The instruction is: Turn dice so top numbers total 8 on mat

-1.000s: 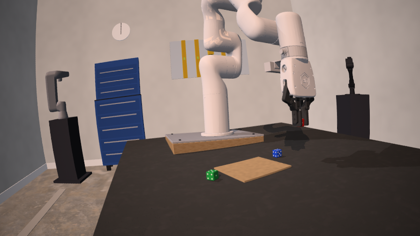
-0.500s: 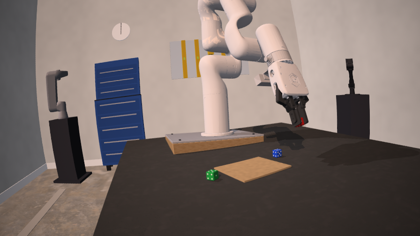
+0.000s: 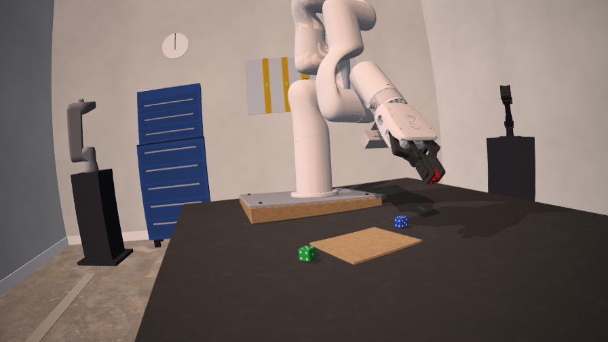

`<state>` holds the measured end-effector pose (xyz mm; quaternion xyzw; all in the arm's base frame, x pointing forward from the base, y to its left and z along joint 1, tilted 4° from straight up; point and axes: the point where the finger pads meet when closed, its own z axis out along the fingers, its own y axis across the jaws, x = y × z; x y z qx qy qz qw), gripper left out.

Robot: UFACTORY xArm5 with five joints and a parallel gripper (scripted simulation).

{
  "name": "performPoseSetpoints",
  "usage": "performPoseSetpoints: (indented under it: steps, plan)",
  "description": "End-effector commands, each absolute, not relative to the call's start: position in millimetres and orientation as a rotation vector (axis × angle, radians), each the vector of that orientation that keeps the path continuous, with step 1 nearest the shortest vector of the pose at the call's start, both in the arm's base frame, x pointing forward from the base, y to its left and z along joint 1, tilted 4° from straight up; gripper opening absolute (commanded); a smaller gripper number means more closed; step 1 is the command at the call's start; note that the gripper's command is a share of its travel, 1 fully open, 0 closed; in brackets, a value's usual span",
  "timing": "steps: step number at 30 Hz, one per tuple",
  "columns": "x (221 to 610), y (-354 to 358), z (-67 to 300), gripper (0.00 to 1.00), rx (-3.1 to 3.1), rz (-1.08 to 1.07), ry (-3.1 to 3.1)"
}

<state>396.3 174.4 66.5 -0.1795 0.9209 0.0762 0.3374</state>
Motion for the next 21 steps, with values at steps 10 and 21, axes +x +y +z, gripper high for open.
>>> performPoseSetpoints:
  steps: [10, 21]
  plan:
    - [396.8, 174.5, 64.7, 0.15, -0.392, 0.27, 2.108]
    - [395.7, 174.1, 64.0, 0.15, -0.386, 0.276, 2.083]
